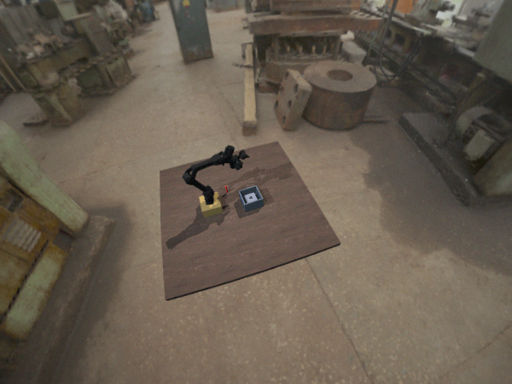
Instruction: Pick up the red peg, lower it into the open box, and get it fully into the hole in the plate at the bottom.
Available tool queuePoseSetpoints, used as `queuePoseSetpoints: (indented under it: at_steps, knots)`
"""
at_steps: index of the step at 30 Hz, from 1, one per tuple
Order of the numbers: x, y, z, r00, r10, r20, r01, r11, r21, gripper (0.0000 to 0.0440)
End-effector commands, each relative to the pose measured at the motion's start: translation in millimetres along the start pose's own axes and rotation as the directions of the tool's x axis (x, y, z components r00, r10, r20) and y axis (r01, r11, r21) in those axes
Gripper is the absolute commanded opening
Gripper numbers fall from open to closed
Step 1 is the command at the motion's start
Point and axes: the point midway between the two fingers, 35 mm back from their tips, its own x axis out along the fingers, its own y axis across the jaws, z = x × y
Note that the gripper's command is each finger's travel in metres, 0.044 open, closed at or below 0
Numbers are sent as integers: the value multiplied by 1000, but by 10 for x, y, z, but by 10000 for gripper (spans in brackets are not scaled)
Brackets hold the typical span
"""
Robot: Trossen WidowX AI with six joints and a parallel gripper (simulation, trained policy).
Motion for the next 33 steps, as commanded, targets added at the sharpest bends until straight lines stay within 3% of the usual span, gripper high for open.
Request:
queuePoseSetpoints:
  at_steps: [1,33]
  knots:
    - [10,-39,39,999,-45,21,46,999,-23,440]
    - [-32,-432,303,917,-367,155,384,919,-95,440]
